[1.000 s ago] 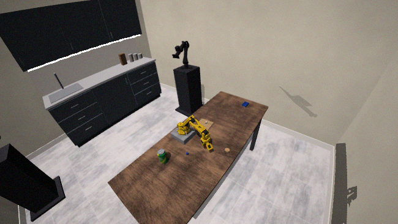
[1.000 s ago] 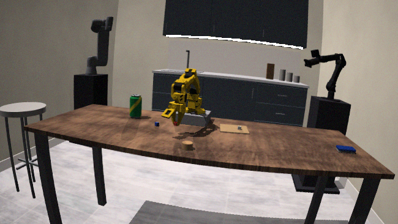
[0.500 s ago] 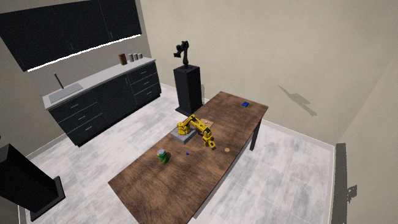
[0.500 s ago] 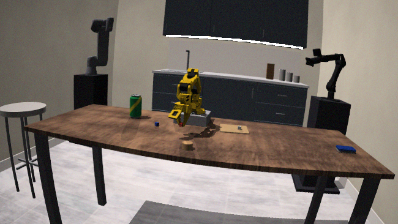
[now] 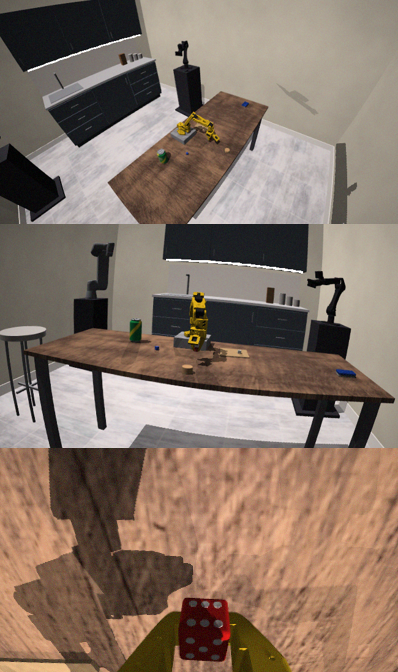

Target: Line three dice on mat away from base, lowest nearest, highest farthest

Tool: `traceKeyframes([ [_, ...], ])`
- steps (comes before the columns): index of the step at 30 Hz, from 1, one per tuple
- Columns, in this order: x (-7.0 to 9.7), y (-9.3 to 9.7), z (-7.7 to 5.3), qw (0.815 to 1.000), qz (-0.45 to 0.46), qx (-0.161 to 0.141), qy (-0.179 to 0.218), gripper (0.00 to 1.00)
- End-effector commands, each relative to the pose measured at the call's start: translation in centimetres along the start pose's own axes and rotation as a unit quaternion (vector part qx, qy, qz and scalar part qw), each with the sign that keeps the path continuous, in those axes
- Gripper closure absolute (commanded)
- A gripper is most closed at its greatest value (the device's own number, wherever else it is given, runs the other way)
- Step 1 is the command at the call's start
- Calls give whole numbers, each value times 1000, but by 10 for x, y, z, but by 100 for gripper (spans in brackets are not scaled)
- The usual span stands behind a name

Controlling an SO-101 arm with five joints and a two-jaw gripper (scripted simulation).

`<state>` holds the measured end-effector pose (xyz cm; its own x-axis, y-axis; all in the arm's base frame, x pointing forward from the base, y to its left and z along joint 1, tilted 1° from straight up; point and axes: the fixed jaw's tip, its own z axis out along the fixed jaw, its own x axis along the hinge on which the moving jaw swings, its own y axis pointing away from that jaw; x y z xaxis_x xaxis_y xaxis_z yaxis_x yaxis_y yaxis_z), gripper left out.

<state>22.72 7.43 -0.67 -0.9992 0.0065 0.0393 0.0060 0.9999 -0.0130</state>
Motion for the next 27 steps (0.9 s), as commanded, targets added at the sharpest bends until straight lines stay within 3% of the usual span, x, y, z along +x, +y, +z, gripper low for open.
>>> traceKeyframes([
  [1, 8, 22, -4, 999, -52, -2, -9, 100],
  [7, 19, 40, -4, 995, -95, -1, -10, 100],
  [19, 24, 47, -4, 994, -113, 0, -11, 100],
  [27, 50, 78, -4, 980, -198, 2, -12, 100],
])
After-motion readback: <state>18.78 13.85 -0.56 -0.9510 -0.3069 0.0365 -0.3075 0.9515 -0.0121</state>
